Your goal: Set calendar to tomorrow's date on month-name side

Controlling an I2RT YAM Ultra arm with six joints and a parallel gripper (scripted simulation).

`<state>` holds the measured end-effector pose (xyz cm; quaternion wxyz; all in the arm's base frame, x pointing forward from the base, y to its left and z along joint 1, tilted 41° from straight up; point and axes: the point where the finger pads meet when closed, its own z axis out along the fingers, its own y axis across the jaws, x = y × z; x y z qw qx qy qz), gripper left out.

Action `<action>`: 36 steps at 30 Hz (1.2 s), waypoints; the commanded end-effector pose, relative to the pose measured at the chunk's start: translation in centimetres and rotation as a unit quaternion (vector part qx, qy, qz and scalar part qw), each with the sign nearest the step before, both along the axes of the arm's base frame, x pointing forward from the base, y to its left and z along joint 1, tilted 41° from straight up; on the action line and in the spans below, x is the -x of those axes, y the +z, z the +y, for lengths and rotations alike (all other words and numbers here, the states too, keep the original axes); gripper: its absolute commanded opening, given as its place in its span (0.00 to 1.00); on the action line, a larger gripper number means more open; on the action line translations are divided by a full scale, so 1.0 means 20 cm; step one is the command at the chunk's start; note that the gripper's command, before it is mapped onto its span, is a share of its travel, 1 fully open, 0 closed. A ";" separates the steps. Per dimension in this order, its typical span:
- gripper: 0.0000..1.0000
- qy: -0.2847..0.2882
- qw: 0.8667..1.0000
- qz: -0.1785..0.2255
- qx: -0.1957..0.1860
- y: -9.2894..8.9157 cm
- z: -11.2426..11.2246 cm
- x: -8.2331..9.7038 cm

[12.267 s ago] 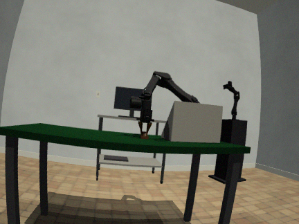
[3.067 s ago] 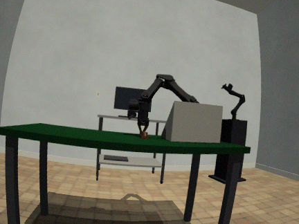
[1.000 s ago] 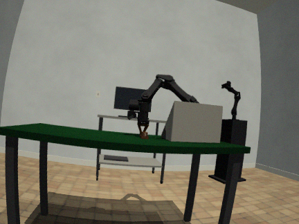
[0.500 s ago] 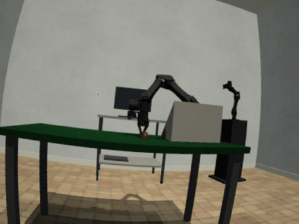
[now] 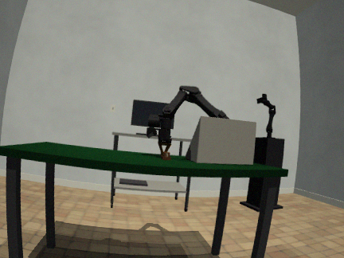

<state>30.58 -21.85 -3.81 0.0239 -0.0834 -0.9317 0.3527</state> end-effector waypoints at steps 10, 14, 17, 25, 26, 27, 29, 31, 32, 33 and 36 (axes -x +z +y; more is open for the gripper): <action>0.26 0.003 1.000 -0.004 0.000 0.01 0.01 -0.01; 0.26 0.003 1.000 -0.004 0.000 0.01 0.01 -0.01; 0.26 0.003 1.000 -0.004 0.000 0.01 0.01 -0.01; 0.37 0.003 1.000 -0.004 0.000 0.01 0.01 -0.01; 0.37 0.003 1.000 -0.004 0.000 0.01 0.01 -0.01; 0.37 0.003 1.000 -0.004 0.000 0.01 0.01 -0.01; 0.37 0.003 1.000 -0.004 0.000 0.01 0.01 -0.01; 0.41 0.003 1.000 -0.004 0.000 0.01 0.01 -0.01; 0.41 0.003 1.000 -0.004 0.000 0.01 0.01 -0.01; 0.45 0.003 1.000 -0.004 0.000 0.01 0.01 -0.01; 0.45 0.003 1.000 -0.004 0.000 0.01 0.01 -0.01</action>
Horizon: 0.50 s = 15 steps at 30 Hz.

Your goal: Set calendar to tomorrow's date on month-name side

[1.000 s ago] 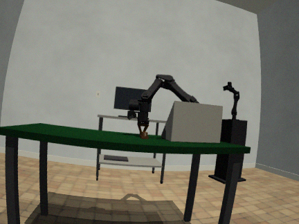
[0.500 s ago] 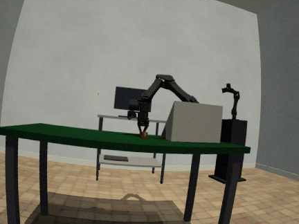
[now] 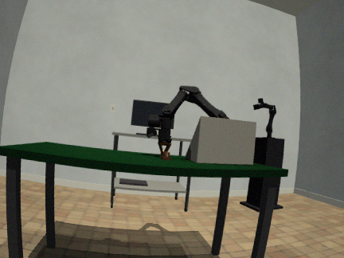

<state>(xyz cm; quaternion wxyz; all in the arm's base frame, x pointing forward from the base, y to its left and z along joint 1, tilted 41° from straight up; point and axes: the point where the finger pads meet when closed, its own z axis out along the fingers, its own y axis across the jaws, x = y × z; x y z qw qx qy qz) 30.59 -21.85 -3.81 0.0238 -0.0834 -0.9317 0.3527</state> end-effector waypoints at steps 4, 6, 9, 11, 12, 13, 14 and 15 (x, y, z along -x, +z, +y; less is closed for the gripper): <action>0.45 0.003 1.000 -0.004 0.000 0.01 0.01 -0.01; 0.45 0.003 1.000 -0.004 0.000 0.01 0.01 -0.01; 0.45 0.003 1.000 -0.004 0.000 0.01 0.01 -0.01; 0.45 0.003 1.000 -0.004 0.000 0.01 0.01 -0.01; 0.45 0.003 1.000 -0.004 0.000 0.02 0.02 -0.02; 0.45 0.003 1.000 -0.004 -0.001 0.03 0.03 -0.02; 0.45 0.003 1.000 -0.004 -0.001 0.04 0.03 -0.02; 0.45 0.003 1.000 -0.004 -0.001 0.05 0.05 -0.02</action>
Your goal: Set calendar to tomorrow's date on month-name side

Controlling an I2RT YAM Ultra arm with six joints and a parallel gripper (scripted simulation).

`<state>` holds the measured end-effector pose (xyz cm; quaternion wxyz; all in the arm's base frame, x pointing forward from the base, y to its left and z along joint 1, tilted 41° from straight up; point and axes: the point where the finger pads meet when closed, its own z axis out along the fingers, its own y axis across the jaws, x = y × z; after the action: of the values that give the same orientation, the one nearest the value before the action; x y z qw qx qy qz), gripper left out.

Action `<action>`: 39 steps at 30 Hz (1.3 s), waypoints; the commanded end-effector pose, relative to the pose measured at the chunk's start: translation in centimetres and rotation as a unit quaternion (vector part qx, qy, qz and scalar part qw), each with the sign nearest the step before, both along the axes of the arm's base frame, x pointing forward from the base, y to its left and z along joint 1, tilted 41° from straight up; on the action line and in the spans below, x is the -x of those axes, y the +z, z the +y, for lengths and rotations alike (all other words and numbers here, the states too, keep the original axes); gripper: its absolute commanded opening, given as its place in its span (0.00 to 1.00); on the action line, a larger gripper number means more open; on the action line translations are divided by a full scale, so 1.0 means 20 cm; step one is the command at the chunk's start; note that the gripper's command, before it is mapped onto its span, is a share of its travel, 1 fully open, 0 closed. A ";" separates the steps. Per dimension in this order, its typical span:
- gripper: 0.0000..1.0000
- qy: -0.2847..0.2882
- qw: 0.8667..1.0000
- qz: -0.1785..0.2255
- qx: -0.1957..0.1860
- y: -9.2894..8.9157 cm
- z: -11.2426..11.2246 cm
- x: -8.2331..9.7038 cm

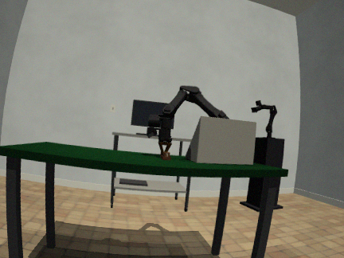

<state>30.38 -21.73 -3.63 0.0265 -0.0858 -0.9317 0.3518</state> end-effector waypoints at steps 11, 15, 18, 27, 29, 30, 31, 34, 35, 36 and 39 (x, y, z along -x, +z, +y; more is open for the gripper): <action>0.45 0.006 1.000 -0.006 0.000 0.21 0.19 -0.05; 0.45 0.006 1.000 -0.006 0.000 0.28 0.25 -0.06; 0.45 0.006 1.000 -0.006 0.000 0.32 0.28 -0.06; 1.00 0.006 1.000 -0.006 0.000 0.34 0.30 -0.07; 1.00 0.006 1.000 -0.006 0.000 0.34 0.30 -0.07; 1.00 0.006 1.000 -0.006 0.000 0.34 0.30 -0.07; 1.00 0.006 1.000 -0.006 0.000 0.34 0.30 -0.07; 1.00 0.006 1.000 -0.006 0.000 0.34 0.30 -0.07; 1.00 0.006 1.000 -0.006 0.000 0.34 0.30 -0.07; 1.00 0.006 1.000 -0.006 0.000 0.34 0.30 -0.07; 1.00 0.006 1.000 -0.006 0.000 0.34 0.30 -0.07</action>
<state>31.29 -16.19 2.75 0.0264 -0.0865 -0.9325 0.3498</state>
